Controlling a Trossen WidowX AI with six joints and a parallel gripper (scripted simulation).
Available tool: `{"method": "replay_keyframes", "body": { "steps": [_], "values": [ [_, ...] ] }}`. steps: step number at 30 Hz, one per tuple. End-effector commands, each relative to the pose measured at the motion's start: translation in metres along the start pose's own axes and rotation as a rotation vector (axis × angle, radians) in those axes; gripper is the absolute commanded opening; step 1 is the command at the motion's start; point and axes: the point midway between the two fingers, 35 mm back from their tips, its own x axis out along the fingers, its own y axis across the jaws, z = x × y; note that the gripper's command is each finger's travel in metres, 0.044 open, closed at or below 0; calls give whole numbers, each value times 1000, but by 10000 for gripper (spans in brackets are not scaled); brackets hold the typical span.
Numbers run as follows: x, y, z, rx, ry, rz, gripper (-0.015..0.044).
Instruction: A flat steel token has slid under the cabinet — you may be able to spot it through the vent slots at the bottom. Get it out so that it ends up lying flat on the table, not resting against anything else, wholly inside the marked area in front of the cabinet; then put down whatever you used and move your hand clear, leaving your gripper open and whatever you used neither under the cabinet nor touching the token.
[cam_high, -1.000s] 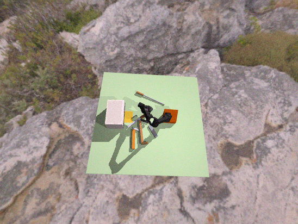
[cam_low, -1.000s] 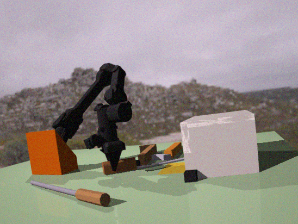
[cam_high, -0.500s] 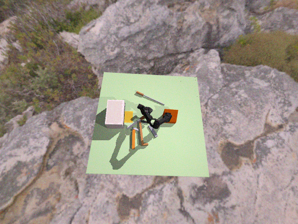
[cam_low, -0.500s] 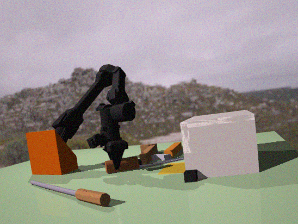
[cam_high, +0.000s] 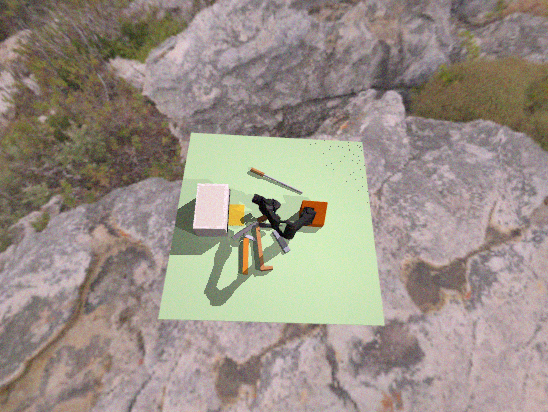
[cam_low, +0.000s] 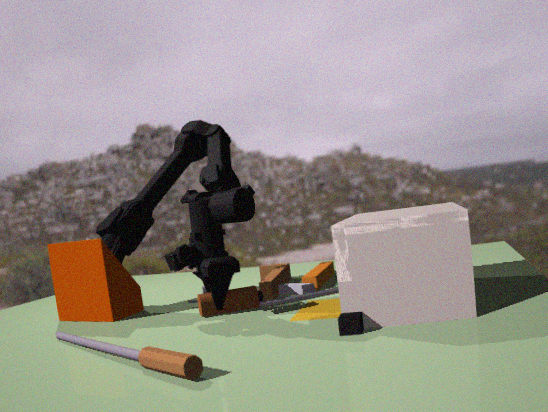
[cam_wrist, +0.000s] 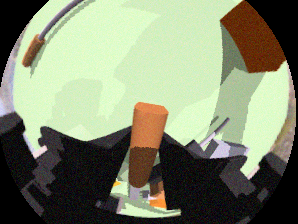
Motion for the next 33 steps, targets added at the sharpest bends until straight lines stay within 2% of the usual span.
{"method": "replay_keyframes", "body": {
  "steps": [1,33],
  "values": [
    [-1,-5,-5,-5,7,-1,0],
    [-1,-29,-22,-5,8,-3,0]
  ]
}}
